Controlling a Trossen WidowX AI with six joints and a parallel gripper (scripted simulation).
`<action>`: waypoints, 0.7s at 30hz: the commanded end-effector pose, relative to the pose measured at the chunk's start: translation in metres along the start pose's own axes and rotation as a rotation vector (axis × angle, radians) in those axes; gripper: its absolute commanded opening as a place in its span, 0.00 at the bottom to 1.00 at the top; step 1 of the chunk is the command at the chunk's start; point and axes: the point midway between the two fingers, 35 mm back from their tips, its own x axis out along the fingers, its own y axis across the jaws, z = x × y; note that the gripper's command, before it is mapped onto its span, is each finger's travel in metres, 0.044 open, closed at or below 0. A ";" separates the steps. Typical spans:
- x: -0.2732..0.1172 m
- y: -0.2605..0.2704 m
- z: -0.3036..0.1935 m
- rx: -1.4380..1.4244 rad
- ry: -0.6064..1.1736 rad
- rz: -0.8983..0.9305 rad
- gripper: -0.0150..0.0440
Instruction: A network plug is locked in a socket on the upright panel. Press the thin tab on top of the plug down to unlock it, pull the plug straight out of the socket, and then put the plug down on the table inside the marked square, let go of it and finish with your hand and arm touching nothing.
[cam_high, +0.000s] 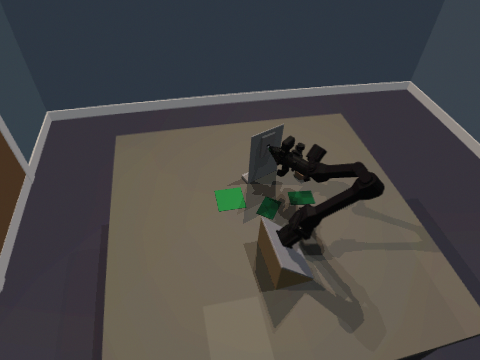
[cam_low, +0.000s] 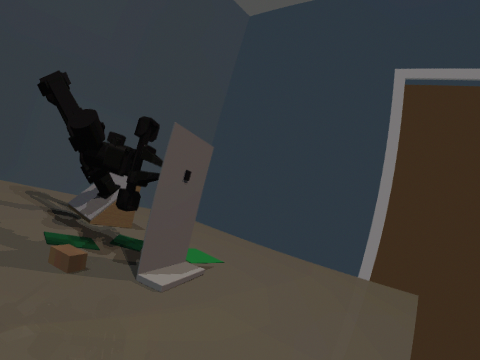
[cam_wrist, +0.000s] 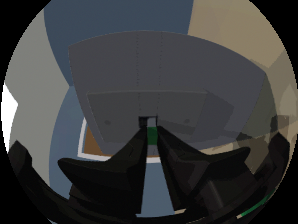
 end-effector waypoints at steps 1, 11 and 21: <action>-0.004 0.000 -0.001 0.000 -0.001 -0.001 0.25; -0.009 0.000 -0.002 0.000 -0.001 -0.001 0.25; -0.014 0.000 -0.004 0.000 -0.001 -0.001 0.25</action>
